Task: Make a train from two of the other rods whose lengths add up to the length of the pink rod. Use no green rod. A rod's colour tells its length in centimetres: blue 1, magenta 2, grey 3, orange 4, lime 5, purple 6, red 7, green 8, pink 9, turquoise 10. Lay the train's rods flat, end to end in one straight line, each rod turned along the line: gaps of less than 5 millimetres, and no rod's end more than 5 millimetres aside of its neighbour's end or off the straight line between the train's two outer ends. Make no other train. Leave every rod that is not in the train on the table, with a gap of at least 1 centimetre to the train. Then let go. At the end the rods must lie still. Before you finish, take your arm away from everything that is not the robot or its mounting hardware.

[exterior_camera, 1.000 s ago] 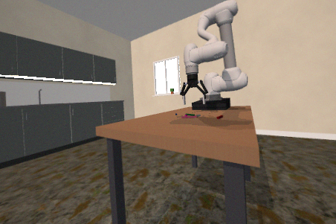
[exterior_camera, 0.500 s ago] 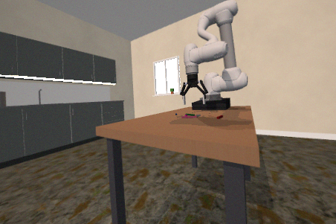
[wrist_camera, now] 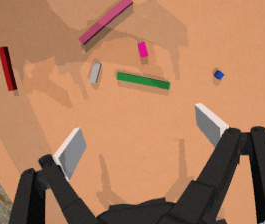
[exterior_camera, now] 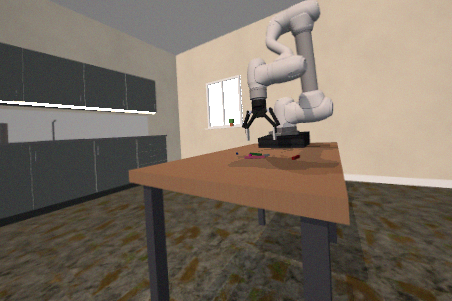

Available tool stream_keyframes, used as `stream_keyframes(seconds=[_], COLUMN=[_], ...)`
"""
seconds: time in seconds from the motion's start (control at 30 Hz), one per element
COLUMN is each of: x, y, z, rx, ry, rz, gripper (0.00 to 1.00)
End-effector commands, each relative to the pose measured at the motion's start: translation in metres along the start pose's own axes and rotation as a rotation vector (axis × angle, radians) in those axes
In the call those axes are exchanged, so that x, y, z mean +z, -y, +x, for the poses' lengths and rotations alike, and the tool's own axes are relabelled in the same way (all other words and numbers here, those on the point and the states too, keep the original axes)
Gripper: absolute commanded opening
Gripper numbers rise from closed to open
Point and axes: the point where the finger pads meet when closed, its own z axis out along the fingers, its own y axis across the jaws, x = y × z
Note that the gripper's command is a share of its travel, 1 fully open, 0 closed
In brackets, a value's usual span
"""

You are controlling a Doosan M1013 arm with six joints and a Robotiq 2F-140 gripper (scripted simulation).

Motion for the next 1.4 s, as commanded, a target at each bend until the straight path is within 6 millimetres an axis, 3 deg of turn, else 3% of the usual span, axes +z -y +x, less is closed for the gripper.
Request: stream_keyframes(seconds=[0.0, 0.63, 0.9, 0.97, 1.27, 1.37], x=[0.0016, 0.0016, 0.0016, 0.0016, 0.0016, 0.0016], y=[0.0004, 0.0004, 0.0008, 0.0008, 0.0012, 0.0012], z=[-0.0002, -0.0002, -0.0001, -0.0001, -0.0001, -0.0001], rx=[-0.003, -0.022, -0.376, -0.376, -0.757, -0.788], ry=[0.006, 0.006, 0.006, 0.006, 0.007, 0.007], rz=[-0.002, -0.002, -0.001, -0.001, -0.001, 0.000], gripper=[1.00, 1.00, 1.00, 1.00, 1.00, 1.00])
